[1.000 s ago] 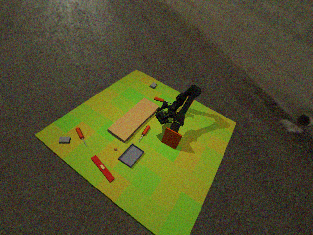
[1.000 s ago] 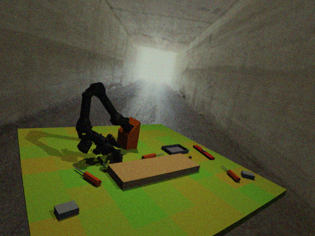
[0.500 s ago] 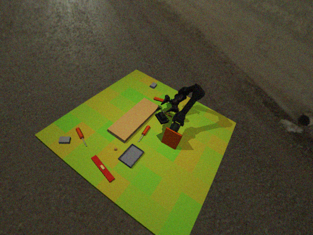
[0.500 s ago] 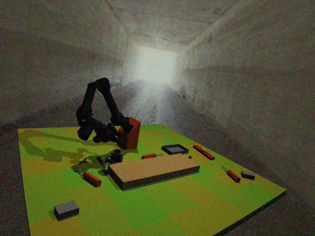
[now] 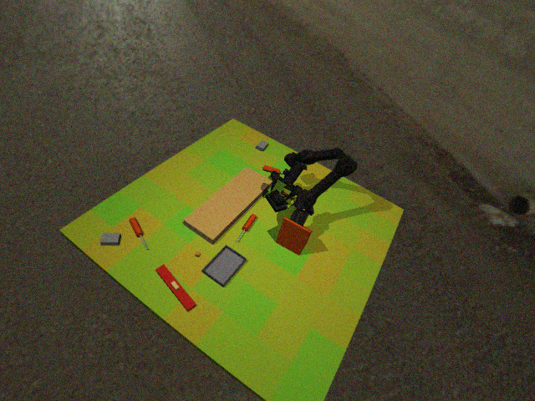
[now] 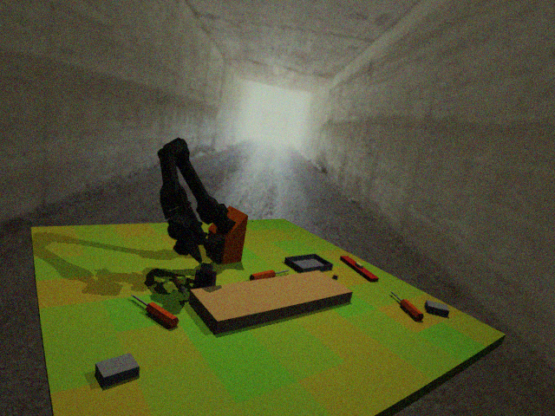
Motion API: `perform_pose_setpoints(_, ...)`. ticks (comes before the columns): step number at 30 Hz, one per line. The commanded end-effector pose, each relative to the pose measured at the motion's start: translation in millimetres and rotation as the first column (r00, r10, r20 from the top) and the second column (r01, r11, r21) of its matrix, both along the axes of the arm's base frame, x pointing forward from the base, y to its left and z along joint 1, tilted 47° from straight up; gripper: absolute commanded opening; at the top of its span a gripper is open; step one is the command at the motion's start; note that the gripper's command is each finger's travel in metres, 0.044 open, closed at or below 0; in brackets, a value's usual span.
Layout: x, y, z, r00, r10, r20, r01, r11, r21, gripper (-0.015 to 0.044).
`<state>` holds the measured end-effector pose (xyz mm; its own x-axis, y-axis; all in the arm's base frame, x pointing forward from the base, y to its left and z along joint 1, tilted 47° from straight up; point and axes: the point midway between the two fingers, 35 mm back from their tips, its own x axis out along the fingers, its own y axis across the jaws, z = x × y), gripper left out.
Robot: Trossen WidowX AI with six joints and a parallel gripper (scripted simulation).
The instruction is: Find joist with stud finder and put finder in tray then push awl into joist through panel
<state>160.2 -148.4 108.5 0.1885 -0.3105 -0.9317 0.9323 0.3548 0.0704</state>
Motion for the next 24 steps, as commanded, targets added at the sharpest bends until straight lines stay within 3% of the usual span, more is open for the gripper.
perform_pose_setpoints(1,2.6,-2.8,-3.4,0.981,0.152,-0.117,-0.174,0.964,-0.203,0.044)
perform_pose_setpoints(5,7.7,-0.2,-4.7,0.904,0.29,-0.314,-0.405,0.816,-0.413,0.044)
perform_pose_setpoints(10,11.2,6.5,1.2,0.812,0.314,-0.491,-0.569,0.611,-0.55,0.044)
perform_pose_setpoints(24,12.4,1.0,-5.2,0.809,0.314,-0.496,-0.573,0.607,-0.551,0.044)
